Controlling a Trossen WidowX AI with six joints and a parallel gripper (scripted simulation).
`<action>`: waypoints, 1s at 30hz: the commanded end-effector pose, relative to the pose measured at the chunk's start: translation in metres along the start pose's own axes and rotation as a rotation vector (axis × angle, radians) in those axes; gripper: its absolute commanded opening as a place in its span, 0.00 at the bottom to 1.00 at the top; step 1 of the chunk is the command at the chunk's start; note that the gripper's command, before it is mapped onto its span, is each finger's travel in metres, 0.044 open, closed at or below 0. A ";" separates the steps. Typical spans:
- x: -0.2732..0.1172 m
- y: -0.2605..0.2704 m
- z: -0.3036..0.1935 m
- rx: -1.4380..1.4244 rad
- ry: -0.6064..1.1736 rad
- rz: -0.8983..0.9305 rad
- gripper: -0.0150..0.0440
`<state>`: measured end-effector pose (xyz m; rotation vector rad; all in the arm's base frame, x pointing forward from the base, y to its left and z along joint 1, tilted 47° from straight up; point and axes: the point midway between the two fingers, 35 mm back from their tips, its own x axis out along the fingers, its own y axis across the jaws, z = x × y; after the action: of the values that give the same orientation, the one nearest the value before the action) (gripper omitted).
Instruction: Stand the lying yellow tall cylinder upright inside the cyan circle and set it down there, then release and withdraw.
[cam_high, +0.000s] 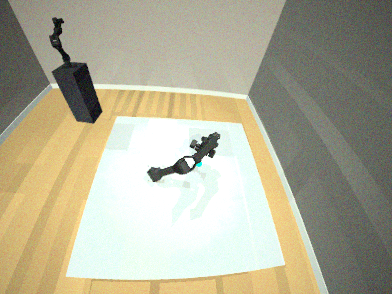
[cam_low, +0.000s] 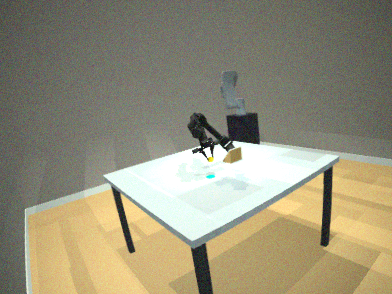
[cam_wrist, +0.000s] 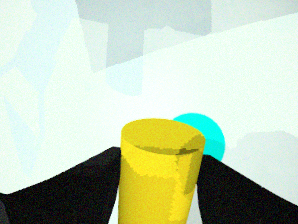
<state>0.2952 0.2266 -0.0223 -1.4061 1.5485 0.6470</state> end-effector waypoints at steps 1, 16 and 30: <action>0.000 0.001 0.001 -0.002 -0.033 0.015 0.43; 0.006 0.000 0.002 0.003 -0.133 0.060 0.43; 0.009 0.000 0.003 0.004 -0.231 0.094 0.43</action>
<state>0.2972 0.2234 -0.0320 -1.2317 1.4557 0.8085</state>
